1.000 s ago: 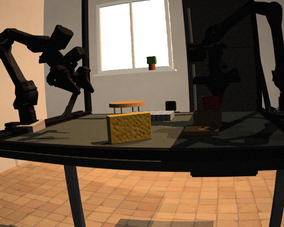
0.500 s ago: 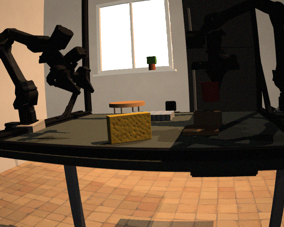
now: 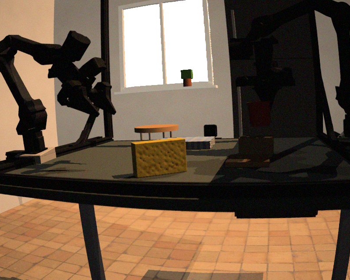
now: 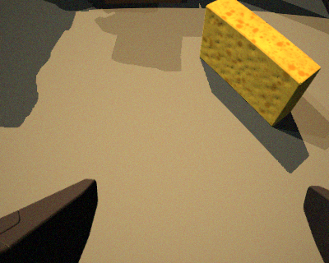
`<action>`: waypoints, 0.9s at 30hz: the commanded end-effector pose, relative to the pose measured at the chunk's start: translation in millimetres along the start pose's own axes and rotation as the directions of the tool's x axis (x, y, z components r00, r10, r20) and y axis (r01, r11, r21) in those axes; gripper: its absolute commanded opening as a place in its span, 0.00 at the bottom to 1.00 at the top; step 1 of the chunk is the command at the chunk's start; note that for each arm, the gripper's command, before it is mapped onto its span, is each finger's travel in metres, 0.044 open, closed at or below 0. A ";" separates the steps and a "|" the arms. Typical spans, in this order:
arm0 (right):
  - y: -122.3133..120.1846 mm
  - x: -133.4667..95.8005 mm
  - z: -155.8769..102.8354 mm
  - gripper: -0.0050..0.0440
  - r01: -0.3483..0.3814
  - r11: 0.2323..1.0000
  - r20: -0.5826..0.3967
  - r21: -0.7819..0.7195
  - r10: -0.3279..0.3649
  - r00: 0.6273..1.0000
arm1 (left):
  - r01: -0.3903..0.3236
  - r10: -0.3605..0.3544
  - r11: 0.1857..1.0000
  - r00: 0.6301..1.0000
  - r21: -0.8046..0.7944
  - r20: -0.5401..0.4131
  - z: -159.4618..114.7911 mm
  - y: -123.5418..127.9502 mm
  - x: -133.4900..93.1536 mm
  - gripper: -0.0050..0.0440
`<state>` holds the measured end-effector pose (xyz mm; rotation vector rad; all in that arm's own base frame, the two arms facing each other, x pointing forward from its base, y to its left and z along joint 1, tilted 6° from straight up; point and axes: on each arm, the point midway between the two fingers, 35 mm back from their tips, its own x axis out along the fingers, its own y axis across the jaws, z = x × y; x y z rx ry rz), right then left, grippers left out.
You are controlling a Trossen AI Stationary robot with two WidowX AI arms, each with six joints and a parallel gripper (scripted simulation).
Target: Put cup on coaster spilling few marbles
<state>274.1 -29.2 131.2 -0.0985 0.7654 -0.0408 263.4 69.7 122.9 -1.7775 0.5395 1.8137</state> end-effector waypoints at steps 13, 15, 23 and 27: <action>0.0 0.0 0.0 0.92 0.000 1.000 0.000 0.000 0.000 1.000 | 0.004 -0.004 1.000 1.000 -0.002 0.000 19.1 -17.8 -0.1 0.10; 0.0 0.0 0.0 0.92 0.000 1.000 0.000 0.000 0.000 1.000 | 0.005 -0.005 1.000 1.000 -0.002 -0.001 22.3 -20.5 -0.2 0.10; 0.0 0.0 0.0 0.92 0.000 1.000 0.000 0.000 0.000 1.000 | 0.006 -0.006 1.000 1.000 -0.002 -0.001 34.9 -31.3 -0.4 0.10; 0.0 0.0 0.0 0.92 0.000 1.000 0.000 0.000 0.000 1.000 | 0.006 -0.006 1.000 1.000 -0.002 -0.001 38.1 -34.0 -0.5 0.10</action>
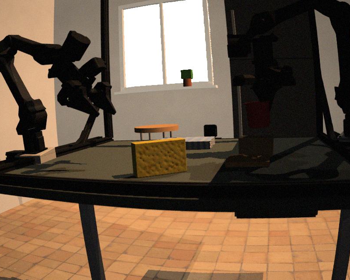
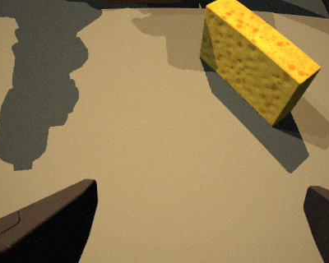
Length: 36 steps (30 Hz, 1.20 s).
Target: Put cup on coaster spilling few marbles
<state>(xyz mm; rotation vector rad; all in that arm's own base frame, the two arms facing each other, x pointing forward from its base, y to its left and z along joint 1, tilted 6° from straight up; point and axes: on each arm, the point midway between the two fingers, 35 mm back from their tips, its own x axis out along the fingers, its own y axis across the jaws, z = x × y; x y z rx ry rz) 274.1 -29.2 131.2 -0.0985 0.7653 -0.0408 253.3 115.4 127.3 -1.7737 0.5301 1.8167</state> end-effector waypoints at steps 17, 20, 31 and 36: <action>0.0 0.0 0.0 0.92 0.000 1.000 0.000 0.000 0.000 1.000 | 0.002 -0.002 1.000 1.000 0.001 -0.006 26.1 -25.8 -1.3 0.10; 0.0 0.0 0.0 0.92 0.000 1.000 0.000 0.000 0.000 1.000 | 0.002 -0.002 1.000 1.000 0.001 -0.006 31.1 -30.4 -1.6 0.10; 0.0 0.0 0.0 0.92 0.000 1.000 0.000 0.000 0.000 1.000 | 0.002 -0.002 1.000 1.000 0.001 -0.006 50.5 -48.2 -2.9 0.10; 0.0 0.0 0.0 0.92 0.000 1.000 0.000 0.000 0.000 1.000 | 0.002 -0.002 1.000 1.000 0.001 -0.006 56.0 -53.3 -3.2 0.10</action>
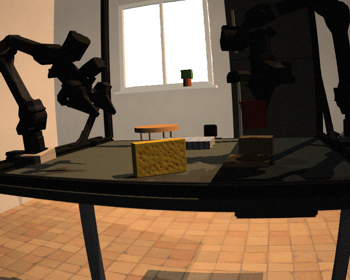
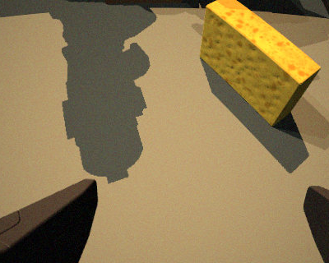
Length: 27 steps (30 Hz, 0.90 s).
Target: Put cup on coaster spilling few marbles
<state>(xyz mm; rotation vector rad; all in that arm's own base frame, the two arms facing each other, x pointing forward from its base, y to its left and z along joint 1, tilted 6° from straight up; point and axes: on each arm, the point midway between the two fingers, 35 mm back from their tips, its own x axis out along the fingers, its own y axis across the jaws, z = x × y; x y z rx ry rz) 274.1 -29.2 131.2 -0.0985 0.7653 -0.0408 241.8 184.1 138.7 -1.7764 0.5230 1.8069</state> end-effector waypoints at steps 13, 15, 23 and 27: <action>0.0 0.0 0.0 0.92 0.000 1.000 0.000 0.000 0.000 1.000 | -0.007 0.007 1.000 1.000 0.000 -0.002 27.0 -28.1 0.1 0.10; 0.0 0.0 0.0 0.92 0.000 1.000 0.000 0.000 0.000 1.000 | -0.007 0.007 1.000 1.000 0.000 -0.002 28.8 -29.9 0.0 0.10; 0.0 0.0 0.0 0.92 0.000 1.000 0.000 0.000 0.000 1.000 | -0.007 0.007 1.000 1.000 0.000 -0.002 43.3 -44.0 0.2 0.10; 0.0 0.0 0.0 0.92 0.000 1.000 0.000 0.000 0.000 1.000 | -0.007 0.007 1.000 1.000 0.000 -0.002 50.7 -50.7 0.6 0.10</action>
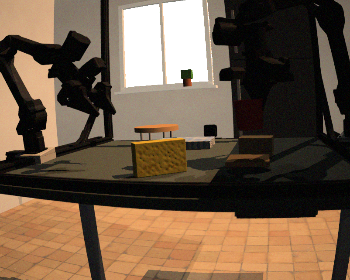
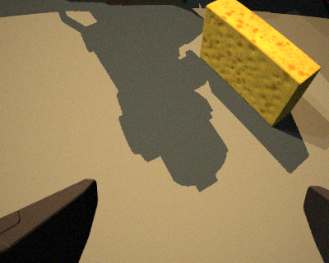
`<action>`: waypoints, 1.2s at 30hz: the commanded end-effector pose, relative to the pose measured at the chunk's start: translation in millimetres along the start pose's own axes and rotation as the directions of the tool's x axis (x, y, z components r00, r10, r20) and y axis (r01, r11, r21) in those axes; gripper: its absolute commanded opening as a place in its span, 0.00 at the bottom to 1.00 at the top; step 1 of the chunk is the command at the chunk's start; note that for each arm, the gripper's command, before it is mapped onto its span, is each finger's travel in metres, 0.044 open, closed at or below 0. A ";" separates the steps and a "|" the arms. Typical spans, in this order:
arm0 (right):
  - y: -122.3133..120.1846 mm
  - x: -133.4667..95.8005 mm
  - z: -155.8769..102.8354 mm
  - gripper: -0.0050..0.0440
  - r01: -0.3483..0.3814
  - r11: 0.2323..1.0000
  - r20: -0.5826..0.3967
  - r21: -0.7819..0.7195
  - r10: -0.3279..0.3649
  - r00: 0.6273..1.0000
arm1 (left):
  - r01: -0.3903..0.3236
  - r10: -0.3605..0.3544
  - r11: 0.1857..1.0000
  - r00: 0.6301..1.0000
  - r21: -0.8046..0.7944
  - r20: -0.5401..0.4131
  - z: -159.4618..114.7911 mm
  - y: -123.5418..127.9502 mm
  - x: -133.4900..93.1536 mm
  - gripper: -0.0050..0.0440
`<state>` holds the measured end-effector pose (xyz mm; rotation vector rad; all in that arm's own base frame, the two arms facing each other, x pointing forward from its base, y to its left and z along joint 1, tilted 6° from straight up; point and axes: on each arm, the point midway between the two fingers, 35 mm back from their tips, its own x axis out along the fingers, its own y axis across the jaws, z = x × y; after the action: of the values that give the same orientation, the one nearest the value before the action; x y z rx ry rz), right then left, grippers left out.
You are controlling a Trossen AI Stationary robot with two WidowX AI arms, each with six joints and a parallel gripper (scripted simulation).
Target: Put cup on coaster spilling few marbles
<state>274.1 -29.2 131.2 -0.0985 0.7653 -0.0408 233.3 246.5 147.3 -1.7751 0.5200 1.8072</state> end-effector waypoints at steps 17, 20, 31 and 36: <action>0.0 0.0 0.0 0.92 0.000 1.000 0.000 0.000 0.000 1.000 | -0.009 0.009 1.000 1.000 0.001 -0.004 6.4 -8.7 21.6 0.10; 0.0 0.0 0.0 0.92 0.000 1.000 0.000 0.000 0.000 1.000 | -0.009 0.009 1.000 1.000 0.001 -0.004 6.4 -9.0 24.9 0.10; 0.0 0.0 0.0 0.92 0.000 1.000 0.000 0.000 0.000 1.000 | -0.009 0.009 1.000 1.000 0.001 -0.004 6.7 -9.8 41.6 0.10; 0.0 0.0 0.0 0.92 0.000 1.000 0.000 0.000 0.000 1.000 | -0.009 0.009 1.000 1.000 0.001 -0.004 6.7 -9.9 49.9 0.10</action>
<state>274.1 -29.2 131.2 -0.0985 0.7653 -0.0408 235.9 265.0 111.1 -1.7767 0.5072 1.8001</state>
